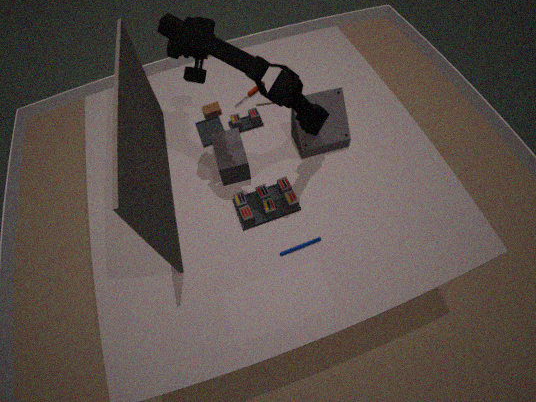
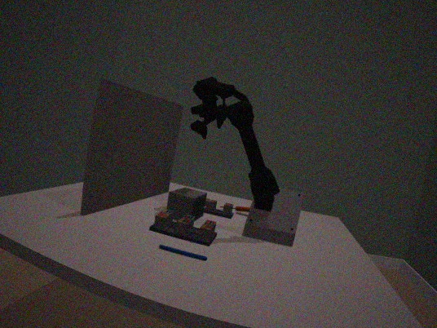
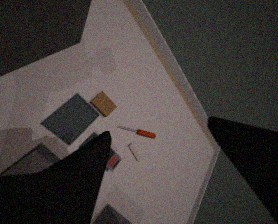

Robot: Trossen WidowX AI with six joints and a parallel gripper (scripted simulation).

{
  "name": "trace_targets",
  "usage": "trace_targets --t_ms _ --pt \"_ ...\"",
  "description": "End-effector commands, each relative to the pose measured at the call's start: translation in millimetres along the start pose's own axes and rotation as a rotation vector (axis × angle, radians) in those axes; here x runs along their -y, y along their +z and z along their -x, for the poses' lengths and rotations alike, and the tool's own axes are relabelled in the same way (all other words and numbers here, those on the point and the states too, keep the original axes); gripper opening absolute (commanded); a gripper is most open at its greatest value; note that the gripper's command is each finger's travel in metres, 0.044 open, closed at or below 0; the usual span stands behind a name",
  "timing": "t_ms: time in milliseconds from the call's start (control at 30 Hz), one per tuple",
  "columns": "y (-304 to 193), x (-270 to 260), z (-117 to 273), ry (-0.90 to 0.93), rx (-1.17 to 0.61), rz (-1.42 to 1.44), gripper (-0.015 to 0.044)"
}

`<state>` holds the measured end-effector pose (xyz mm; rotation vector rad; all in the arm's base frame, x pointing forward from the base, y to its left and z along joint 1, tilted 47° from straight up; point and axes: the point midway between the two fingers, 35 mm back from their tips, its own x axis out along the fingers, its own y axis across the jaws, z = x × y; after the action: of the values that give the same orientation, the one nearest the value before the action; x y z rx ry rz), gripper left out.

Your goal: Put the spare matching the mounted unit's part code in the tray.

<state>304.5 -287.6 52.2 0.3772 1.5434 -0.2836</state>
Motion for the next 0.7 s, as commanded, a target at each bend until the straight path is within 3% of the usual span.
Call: trace_targets --t_ms 0,367,667 --pt "1.8 -51.6 -3.3 0.162 -0.035 0.114 0.044" --pt "-20.8 -219.6 23.7 0.712 -0.15 0.381 0.044" --pt "-22.8 -228.2 26.5 0.743 -0.157 0.39 0.044"
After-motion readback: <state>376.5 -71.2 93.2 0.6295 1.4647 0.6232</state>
